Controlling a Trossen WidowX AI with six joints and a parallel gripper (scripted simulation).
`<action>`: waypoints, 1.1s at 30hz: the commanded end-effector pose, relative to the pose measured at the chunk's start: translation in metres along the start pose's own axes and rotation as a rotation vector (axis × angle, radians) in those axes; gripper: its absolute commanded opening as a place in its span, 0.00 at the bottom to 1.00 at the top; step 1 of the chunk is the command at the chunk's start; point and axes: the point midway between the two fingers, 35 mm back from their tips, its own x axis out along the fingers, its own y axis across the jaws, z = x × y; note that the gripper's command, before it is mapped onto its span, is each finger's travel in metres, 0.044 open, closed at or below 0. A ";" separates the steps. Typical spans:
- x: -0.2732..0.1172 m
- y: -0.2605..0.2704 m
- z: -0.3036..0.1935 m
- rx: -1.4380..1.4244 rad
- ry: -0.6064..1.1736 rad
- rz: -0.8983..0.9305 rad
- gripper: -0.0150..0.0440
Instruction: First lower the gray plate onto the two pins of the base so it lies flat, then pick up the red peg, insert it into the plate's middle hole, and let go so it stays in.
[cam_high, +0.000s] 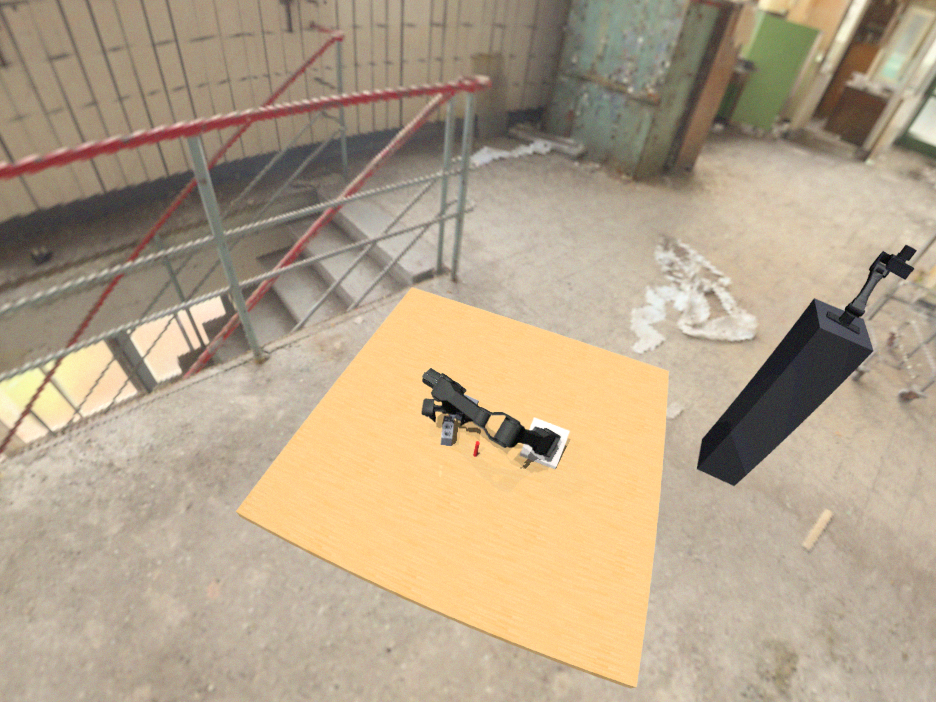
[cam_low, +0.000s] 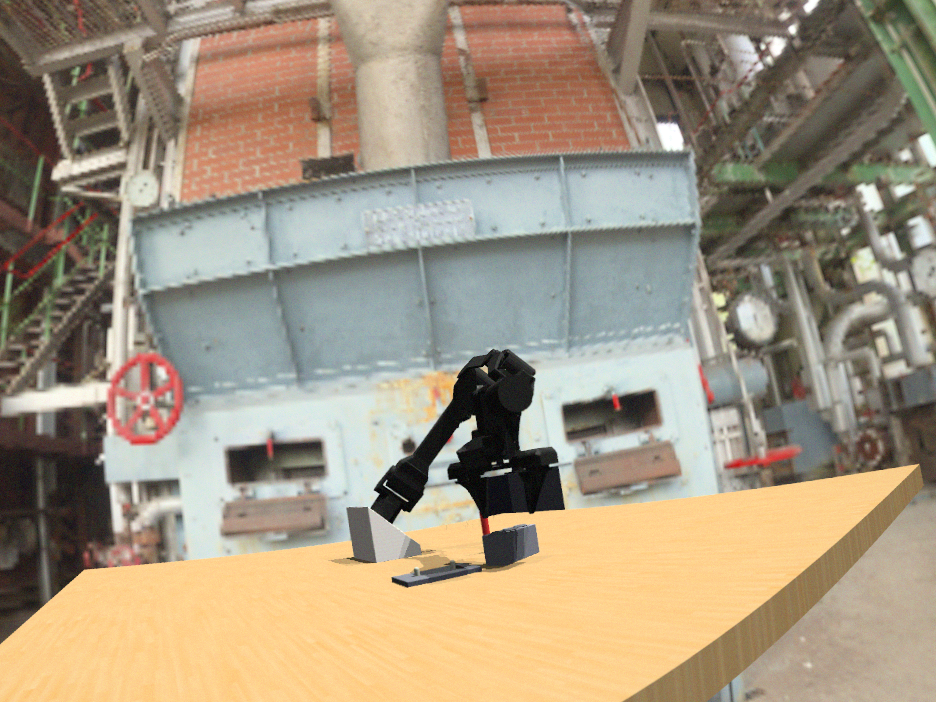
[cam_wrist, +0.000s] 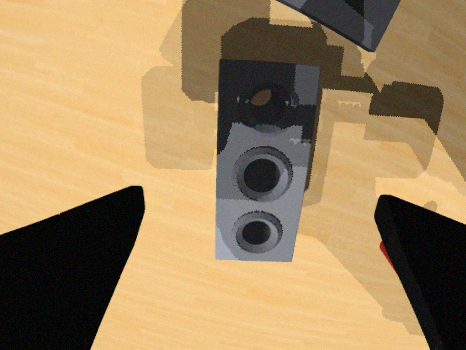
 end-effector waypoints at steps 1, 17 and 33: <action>0.007 -0.001 0.000 0.008 0.004 0.000 1.00; 0.032 0.000 0.001 0.008 0.004 0.001 1.00; 0.058 0.000 0.000 0.008 0.006 0.002 1.00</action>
